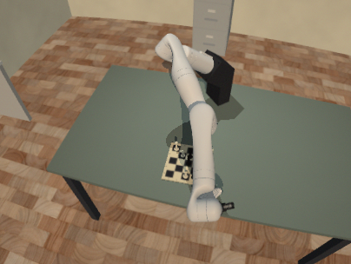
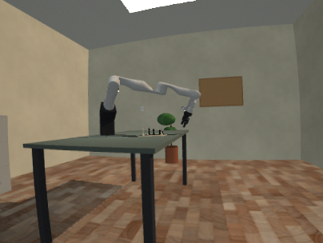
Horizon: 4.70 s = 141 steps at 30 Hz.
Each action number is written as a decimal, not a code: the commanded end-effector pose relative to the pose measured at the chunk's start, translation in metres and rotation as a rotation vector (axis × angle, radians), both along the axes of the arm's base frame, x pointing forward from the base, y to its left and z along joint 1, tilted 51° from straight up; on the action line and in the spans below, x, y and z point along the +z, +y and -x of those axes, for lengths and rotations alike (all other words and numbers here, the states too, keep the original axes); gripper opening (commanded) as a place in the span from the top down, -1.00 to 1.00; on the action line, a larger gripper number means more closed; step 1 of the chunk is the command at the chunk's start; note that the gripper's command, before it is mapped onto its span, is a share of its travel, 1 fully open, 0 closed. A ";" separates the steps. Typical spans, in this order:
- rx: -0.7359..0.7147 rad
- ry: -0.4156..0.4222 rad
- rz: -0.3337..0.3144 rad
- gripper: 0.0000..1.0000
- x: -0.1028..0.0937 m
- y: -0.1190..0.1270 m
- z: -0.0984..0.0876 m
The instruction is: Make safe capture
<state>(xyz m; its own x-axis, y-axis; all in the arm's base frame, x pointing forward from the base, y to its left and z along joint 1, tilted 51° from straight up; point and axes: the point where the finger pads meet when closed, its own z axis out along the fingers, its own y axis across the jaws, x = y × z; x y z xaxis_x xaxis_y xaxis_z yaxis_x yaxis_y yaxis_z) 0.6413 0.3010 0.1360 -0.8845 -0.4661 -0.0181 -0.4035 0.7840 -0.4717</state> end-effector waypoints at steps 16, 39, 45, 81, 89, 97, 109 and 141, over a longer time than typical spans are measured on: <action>-0.067 -0.015 0.024 -1.00 0.011 -0.029 -0.007; -0.154 -0.033 0.057 -1.00 0.025 -0.066 -0.013; -0.180 -0.038 0.067 -1.00 0.029 -0.077 -0.014; -0.285 -0.061 0.107 -1.00 0.045 -0.120 -0.018; -0.301 -0.065 0.114 -1.00 0.048 -0.127 -0.018; -0.329 -0.071 0.125 -1.00 0.052 -0.138 -0.018; -0.351 -0.076 0.133 -1.00 0.056 -0.147 -0.018; -0.396 -0.086 0.151 -1.00 0.063 -0.165 -0.018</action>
